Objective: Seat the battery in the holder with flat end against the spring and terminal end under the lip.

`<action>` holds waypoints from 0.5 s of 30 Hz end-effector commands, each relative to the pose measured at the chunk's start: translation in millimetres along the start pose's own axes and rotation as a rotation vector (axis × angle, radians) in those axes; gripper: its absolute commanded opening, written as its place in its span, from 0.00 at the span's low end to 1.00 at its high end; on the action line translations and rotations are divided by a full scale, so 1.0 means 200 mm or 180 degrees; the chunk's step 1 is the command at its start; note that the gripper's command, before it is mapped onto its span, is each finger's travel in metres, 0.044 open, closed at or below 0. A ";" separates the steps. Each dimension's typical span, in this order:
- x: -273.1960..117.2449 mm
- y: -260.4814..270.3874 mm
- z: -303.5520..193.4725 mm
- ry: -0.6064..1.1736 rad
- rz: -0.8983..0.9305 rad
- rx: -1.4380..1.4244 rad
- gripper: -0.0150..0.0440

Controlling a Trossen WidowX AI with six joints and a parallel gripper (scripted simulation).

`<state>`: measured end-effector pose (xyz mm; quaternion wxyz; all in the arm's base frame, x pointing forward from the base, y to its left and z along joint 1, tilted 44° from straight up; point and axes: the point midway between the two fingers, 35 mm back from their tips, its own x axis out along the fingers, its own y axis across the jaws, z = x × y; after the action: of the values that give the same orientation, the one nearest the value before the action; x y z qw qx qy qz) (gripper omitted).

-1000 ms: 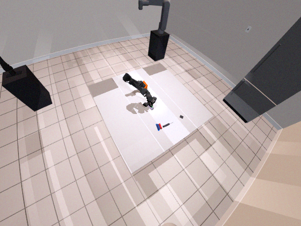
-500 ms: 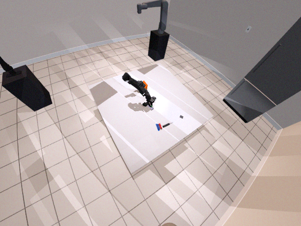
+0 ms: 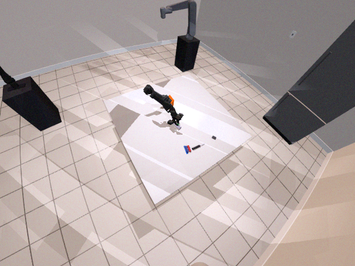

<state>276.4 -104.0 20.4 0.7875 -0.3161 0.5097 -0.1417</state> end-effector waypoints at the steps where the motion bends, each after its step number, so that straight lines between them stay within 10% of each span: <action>1: -0.01 0.00 -0.03 0.0025 0.0007 -0.0018 0.37; 15: -0.02 0.00 -0.05 0.0070 0.0032 -0.0018 0.37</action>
<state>268.7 -103.8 21.7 0.7868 -0.3142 0.5127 -0.1391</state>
